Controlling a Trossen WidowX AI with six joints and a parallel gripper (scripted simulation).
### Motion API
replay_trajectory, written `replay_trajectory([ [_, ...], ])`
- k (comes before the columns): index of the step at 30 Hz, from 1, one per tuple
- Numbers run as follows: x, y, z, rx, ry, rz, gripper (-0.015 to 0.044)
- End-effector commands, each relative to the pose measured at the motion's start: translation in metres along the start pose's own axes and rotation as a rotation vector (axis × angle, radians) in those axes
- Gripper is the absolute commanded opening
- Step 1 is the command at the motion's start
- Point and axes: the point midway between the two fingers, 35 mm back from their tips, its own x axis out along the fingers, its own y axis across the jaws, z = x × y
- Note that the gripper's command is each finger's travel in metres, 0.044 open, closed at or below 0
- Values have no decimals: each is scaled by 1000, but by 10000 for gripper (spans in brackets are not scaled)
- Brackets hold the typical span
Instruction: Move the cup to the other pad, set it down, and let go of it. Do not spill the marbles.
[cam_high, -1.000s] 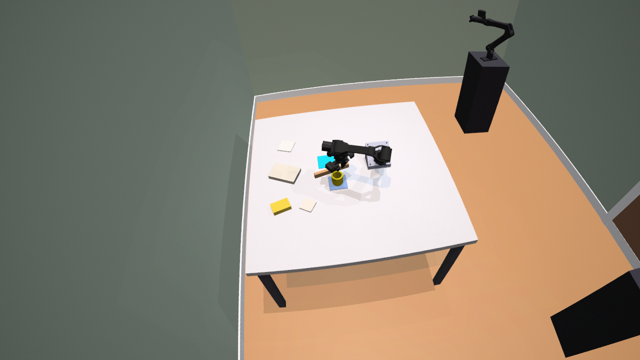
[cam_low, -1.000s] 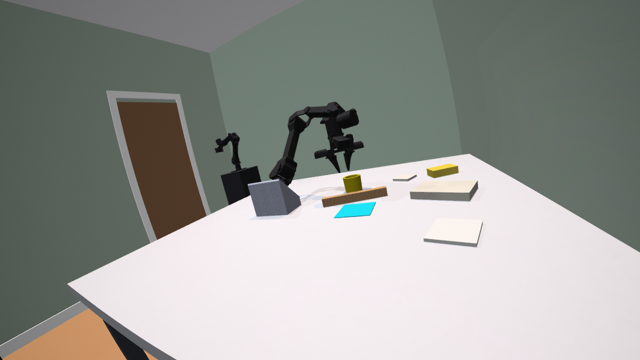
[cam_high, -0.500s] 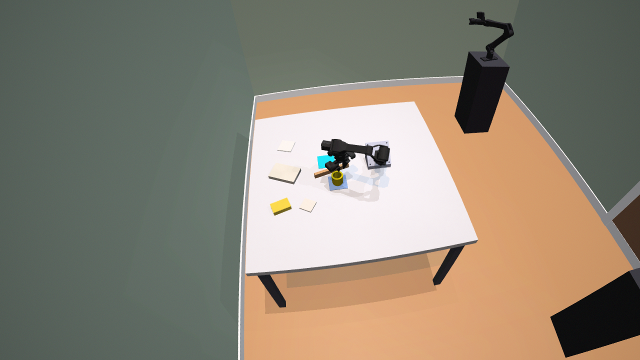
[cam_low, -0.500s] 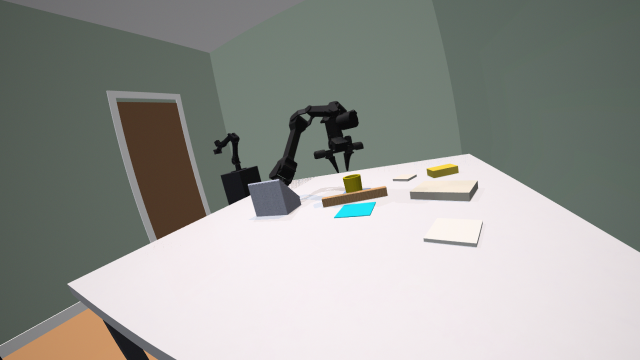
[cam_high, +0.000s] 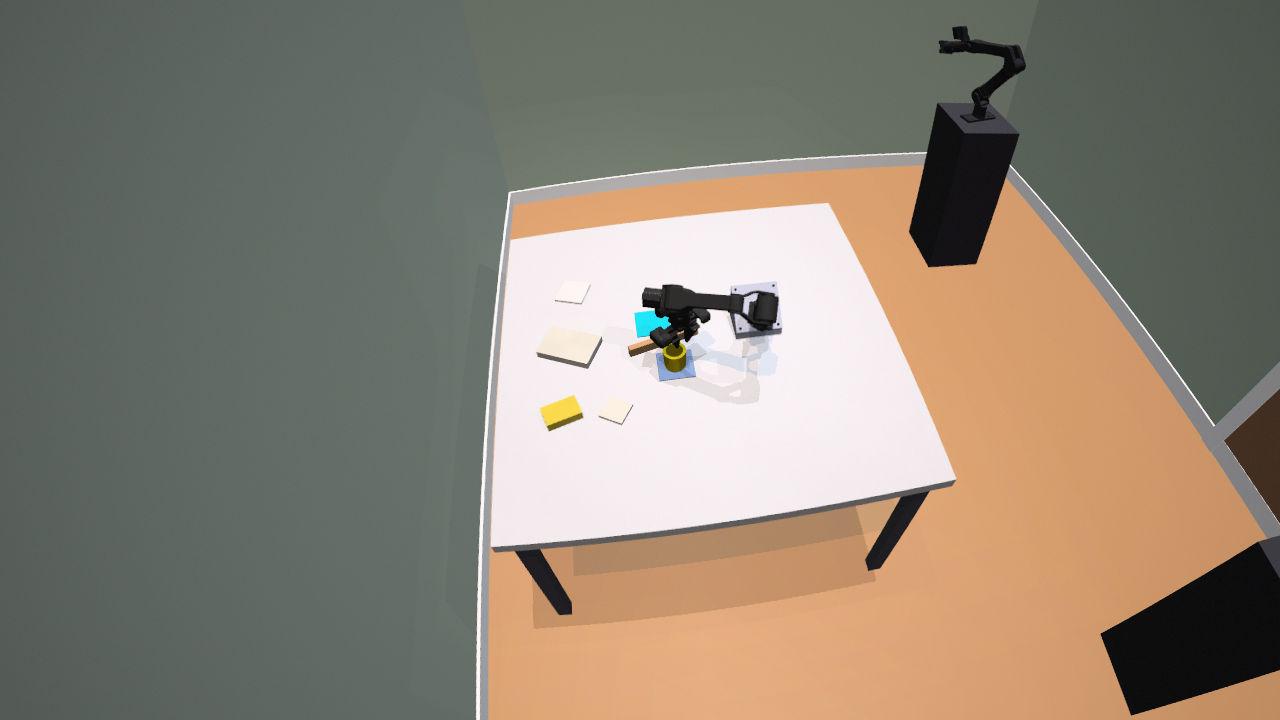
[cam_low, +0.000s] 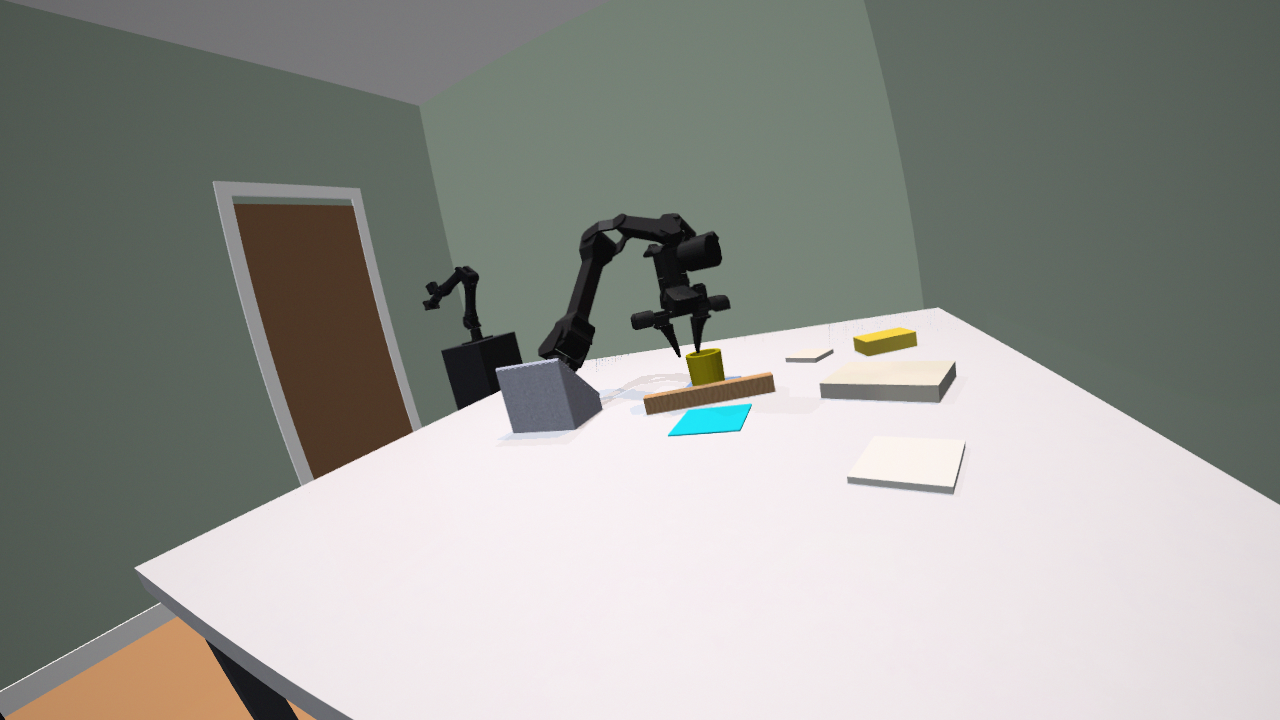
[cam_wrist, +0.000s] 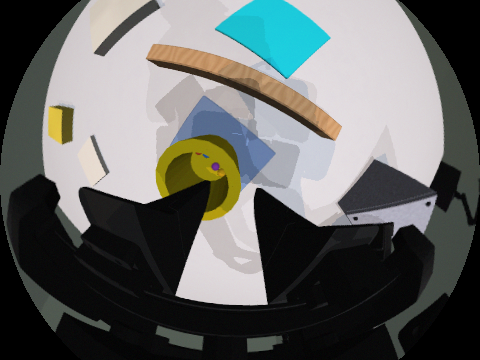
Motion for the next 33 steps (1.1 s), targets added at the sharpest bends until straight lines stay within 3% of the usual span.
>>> replay_trajectory([
  [1,9,0,-1,4,5,0,167],
  [28,40,-1,-3,3,8,2,167],
  [33,39,-1,-2,-1,5,1,133],
])
